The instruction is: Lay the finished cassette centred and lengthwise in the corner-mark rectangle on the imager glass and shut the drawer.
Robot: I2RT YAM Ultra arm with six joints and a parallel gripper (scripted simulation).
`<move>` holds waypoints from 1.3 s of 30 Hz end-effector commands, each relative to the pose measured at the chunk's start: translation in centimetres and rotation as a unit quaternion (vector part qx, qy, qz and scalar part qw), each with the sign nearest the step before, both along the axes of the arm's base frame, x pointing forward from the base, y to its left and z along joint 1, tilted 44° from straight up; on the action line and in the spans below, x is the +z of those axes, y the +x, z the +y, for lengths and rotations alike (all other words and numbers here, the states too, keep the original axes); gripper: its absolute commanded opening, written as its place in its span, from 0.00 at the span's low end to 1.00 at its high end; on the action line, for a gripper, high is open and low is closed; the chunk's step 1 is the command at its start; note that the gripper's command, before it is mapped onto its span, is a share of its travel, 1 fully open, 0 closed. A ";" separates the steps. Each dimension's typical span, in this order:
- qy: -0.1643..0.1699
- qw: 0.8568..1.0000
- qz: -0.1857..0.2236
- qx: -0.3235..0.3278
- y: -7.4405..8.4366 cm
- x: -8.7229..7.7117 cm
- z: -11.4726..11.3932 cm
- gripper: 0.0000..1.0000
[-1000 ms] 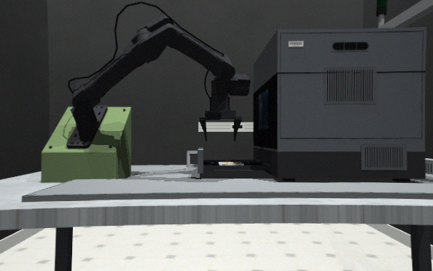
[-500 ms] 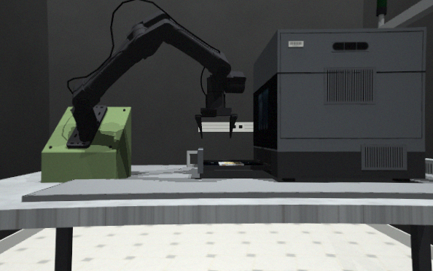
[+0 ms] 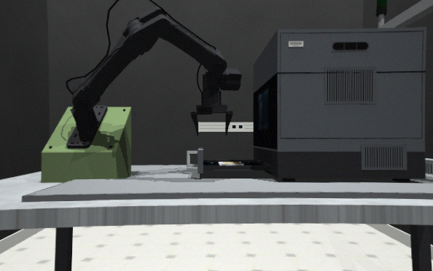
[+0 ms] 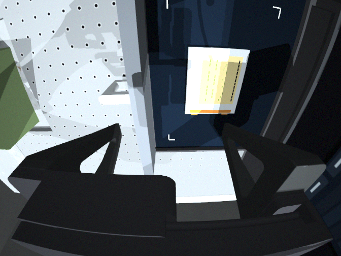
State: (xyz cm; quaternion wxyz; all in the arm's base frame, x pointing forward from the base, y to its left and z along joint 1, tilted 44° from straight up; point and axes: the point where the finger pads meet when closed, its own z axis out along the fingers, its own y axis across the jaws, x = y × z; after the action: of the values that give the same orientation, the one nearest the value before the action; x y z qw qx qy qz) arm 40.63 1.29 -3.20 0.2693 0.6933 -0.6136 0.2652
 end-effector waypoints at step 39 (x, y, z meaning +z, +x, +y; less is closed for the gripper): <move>0.020 0.999 -0.023 0.009 -3.2 3.3 3.3 1.00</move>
State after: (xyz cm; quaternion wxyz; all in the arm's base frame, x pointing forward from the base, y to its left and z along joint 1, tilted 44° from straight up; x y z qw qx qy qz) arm 36.83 2.75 -1.24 0.2678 0.6946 -0.6123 0.2661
